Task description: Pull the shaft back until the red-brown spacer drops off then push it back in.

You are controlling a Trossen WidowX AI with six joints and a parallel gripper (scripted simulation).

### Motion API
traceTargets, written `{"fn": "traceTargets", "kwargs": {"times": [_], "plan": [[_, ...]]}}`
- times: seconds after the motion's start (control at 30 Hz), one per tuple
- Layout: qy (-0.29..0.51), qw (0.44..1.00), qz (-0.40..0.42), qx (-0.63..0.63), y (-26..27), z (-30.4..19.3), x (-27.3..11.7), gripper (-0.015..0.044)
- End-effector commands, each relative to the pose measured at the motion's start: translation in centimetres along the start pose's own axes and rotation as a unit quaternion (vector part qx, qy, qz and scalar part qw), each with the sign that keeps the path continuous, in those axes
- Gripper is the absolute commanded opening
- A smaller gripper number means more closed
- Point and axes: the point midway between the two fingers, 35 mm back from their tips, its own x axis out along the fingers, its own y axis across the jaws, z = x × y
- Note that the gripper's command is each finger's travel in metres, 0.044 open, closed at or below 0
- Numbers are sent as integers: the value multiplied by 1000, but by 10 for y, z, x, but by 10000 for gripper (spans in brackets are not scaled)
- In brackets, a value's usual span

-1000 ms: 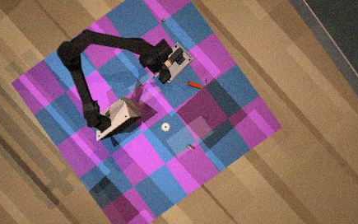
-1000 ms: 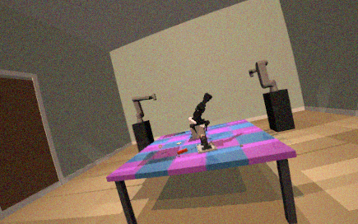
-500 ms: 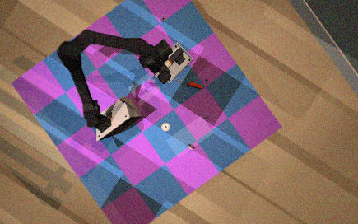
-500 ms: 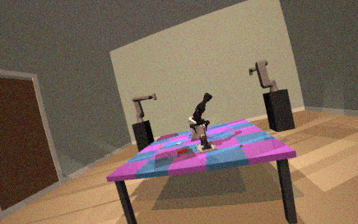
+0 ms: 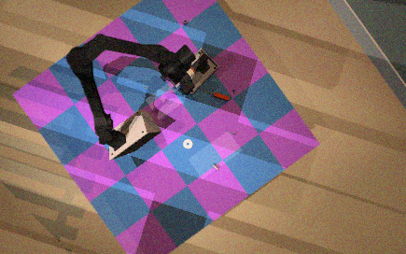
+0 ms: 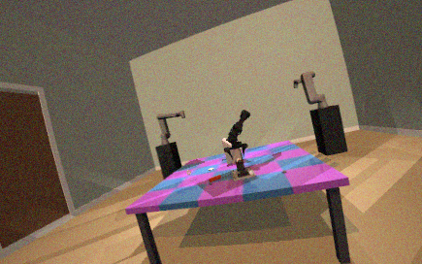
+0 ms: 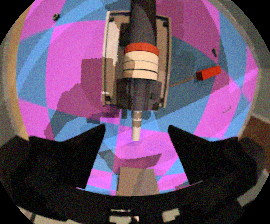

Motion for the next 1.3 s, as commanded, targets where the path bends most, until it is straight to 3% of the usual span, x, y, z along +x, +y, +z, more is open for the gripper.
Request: {"fn": "traceTargets", "kwargs": {"times": [0.0,0.5,1.27], "plan": [[6,1000,2,4,0,-4,10,440],[6,1000,3,4,2,-6,33,440],[6,1000,3,4,2,-6,33,440]]}}
